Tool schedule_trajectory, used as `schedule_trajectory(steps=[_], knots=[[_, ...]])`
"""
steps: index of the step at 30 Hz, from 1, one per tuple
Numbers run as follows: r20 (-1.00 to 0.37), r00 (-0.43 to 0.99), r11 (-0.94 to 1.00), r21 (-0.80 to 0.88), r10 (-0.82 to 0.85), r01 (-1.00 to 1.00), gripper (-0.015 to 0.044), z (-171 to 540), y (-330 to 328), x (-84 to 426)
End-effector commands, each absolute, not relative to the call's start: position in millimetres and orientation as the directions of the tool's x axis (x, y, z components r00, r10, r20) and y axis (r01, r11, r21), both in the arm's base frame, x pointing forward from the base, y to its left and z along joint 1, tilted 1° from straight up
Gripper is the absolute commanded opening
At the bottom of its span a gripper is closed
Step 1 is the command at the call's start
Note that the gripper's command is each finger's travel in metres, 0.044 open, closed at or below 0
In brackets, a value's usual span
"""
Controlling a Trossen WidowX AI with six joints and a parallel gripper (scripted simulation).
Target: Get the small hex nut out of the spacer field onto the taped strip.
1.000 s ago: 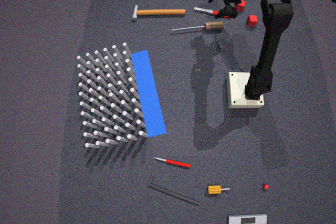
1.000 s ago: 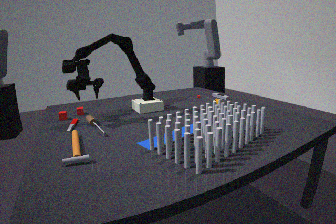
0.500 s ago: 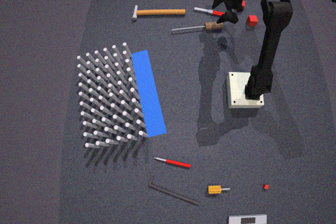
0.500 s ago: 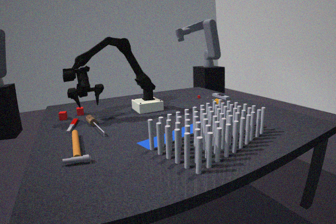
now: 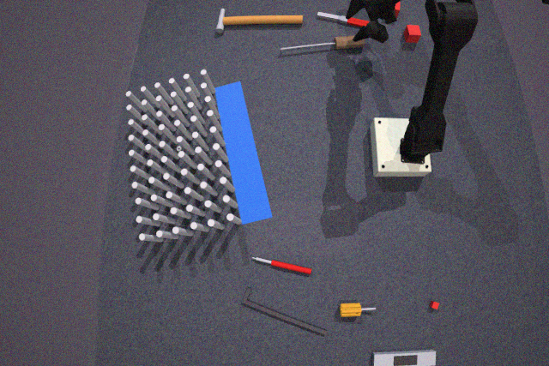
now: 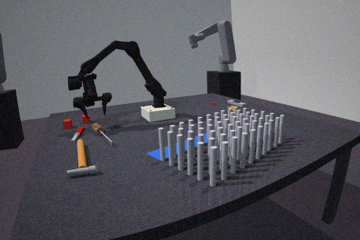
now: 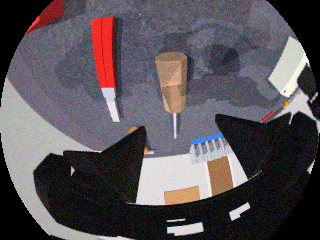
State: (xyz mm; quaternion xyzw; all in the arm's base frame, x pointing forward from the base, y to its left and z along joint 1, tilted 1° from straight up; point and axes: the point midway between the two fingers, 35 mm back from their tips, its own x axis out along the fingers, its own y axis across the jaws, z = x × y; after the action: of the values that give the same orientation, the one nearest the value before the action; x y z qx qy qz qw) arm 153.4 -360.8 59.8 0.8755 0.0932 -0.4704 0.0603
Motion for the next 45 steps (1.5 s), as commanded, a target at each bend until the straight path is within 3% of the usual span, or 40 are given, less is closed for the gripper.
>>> schedule_trajectory(steps=[1,4,45], knots=[[-0.833,0.543,-0.975,0.020,0.105,0.220,0.0335,59.7,-360.5,154.3],[-0.833,0.543,-0.975,0.020,0.105,0.220,0.0280,59.7,-360.5,154.3],[-0.833,0.543,-0.975,0.020,0.105,0.220,0.0280,9.5,-362.0,154.2]])
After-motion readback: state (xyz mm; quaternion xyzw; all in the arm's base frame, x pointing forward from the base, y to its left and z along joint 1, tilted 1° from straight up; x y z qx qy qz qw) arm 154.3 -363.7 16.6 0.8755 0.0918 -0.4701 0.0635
